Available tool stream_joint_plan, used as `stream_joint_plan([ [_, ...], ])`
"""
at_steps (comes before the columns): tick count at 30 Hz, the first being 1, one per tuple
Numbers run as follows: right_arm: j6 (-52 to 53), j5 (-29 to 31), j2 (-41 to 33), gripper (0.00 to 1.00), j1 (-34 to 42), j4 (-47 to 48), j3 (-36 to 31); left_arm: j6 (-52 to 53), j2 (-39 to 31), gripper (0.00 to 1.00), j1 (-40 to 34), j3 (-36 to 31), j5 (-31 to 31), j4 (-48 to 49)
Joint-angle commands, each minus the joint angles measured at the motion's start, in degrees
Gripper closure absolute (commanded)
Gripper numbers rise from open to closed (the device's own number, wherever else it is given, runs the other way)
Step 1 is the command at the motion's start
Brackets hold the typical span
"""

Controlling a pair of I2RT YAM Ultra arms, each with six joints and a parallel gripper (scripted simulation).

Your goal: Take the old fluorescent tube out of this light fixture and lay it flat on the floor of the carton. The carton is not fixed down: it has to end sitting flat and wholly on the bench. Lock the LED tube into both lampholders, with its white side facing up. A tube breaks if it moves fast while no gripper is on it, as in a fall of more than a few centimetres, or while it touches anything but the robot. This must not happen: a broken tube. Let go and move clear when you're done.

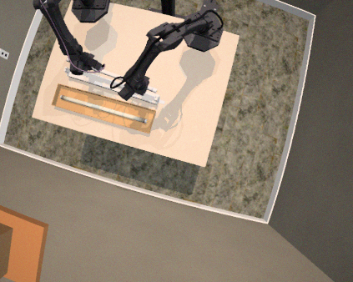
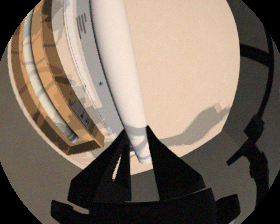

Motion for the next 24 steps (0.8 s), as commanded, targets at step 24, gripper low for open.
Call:
stream_joint_plan([
  [24, 0.29, -1.32, -1.04, 0.89, -0.63, 1.26, 2.52, 0.54, -0.39, 0.89, 0.17, 2.24, 2.01, -0.93],
])
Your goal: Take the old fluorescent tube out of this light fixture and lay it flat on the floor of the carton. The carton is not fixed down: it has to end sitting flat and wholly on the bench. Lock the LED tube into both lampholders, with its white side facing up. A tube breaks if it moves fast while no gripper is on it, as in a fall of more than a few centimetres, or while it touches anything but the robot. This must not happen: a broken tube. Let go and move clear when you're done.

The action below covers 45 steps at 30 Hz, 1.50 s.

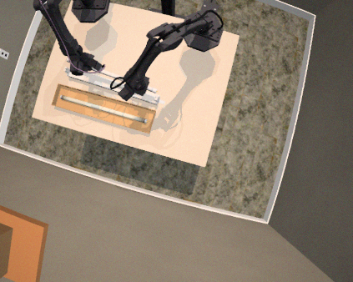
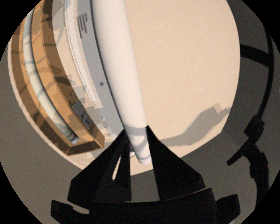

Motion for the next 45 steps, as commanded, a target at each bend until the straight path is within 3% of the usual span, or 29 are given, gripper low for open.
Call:
stream_joint_plan([
  [1, 0.55, -1.23, -1.73, 0.89, -0.48, 1.26, 2.11, 0.51, -0.78, 0.89, 0.04, 1.71, 1.79, -0.84],
  [4, -0.84, -1.21, 0.66, 0.89, -1.05, -0.38, 2.73, 0.43, 0.81, 0.89, 1.03, 2.32, 1.76, -1.4],
  [8, 0.24, -1.24, -1.8, 0.89, 0.21, 0.29, 3.12, 0.43, -1.78, 0.89, -0.94, 2.83, 1.7, -1.39],
  [10, -0.49, -1.18, -1.72, 0.89, -0.15, -0.26, 3.26, 0.24, 0.7, 0.89, -0.8, 2.76, 1.66, -1.52],
  [19, 0.05, -1.23, -1.68, 0.89, -0.24, 0.24, 3.47, 0.36, 0.05, 0.89, -0.62, 3.15, 1.67, -1.53],
  [26, -1.61, -1.19, 1.79, 0.89, -1.43, -1.61, 5.09, -0.04, 1.66, 0.89, 0.25, 4.73, 1.56, -2.59],
  [36, -0.91, -1.26, -0.22, 0.89, -0.94, -1.13, 6.33, 0.33, 1.94, 0.89, -0.49, 6.15, 1.52, -3.13],
  [43, -2.62, -1.32, 3.33, 0.89, -1.96, -2.84, 8.12, -0.08, 3.01, 0.89, 0.93, 8.04, 1.53, -4.35],
  [45, -1.43, -1.36, 0.98, 0.89, -1.06, -1.9, 7.87, 0.12, 0.68, 0.89, -0.23, 7.77, 1.55, -4.03],
])
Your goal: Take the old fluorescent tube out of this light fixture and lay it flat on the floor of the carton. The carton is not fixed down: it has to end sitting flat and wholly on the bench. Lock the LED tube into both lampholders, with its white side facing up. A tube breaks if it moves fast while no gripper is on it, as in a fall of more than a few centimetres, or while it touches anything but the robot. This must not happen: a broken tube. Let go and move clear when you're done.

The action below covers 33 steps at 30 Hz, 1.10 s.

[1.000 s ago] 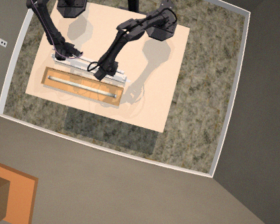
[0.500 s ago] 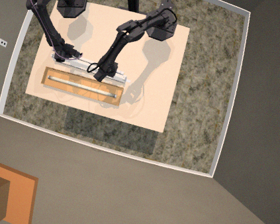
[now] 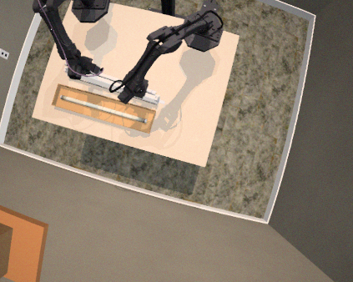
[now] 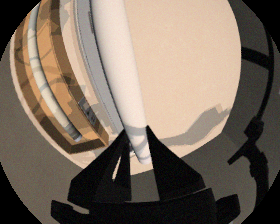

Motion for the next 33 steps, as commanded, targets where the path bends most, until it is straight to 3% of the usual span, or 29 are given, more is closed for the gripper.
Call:
stream_joint_plan([
  [1, 0.55, -1.41, -2.1, 0.89, 0.18, 1.09, 2.08, 0.35, -2.03, 0.89, -1.2, 1.9, 1.6, -1.07],
  [3, -0.11, -1.39, -1.59, 0.89, -0.47, 0.95, 2.42, 0.21, 0.66, 0.89, -1.17, 1.98, 1.6, -1.19],
  [22, -1.89, -1.42, 2.38, 0.89, -0.53, -2.01, 6.01, 0.04, 2.39, 0.89, 1.22, 6.41, 1.59, -3.6],
  [30, -0.75, -1.5, -0.22, 0.89, 0.1, -0.46, 6.01, -0.47, 0.16, 0.89, -0.68, 3.59, 1.62, -1.73],
  [33, -0.91, -1.47, -0.19, 0.89, -0.07, -0.62, 5.96, 0.27, 1.63, 0.89, -0.74, 5.93, 1.61, -2.94],
])
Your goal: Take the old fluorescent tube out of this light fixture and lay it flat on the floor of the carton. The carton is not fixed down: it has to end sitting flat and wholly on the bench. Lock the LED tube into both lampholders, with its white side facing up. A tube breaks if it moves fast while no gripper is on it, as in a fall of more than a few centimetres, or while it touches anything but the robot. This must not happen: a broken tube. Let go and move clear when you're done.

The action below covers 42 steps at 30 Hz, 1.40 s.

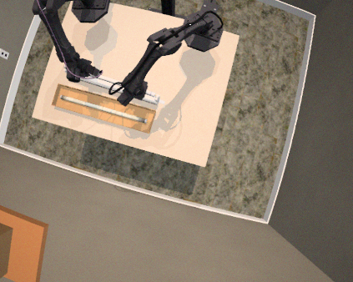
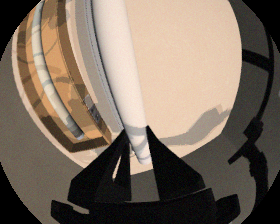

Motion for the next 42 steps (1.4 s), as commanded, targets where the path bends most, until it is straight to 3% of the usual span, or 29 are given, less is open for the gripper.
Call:
stream_joint_plan([
  [1, -0.1, -1.34, -2.3, 0.89, 0.47, 1.24, 1.82, 0.59, 0.76, 0.89, -1.38, 1.71, 1.58, -0.71],
  [9, 0.37, -1.36, -1.73, 0.89, 0.02, 1.06, 2.06, 0.67, -1.89, 0.89, -1.34, 2.24, 1.61, -0.91],
  [11, 0.18, -1.34, 0.7, 0.89, -0.35, 0.9, 2.43, 0.71, 1.13, 0.89, -1.39, 2.4, 1.61, -1.19],
  [32, -0.54, -1.43, -0.96, 0.89, -0.23, -0.39, 4.11, 0.9, 0.28, 0.89, -0.92, 4.89, 1.68, -2.53],
  [37, -1.57, -1.43, 2.15, 0.89, -0.66, -1.7, 5.1, 0.84, 2.41, 0.89, 0.53, 5.96, 1.71, -3.02],
  [42, -0.63, -1.46, -0.46, 0.89, -0.64, -0.64, 5.58, 0.87, 1.48, 0.89, -0.37, 6.37, 1.72, -3.05],
])
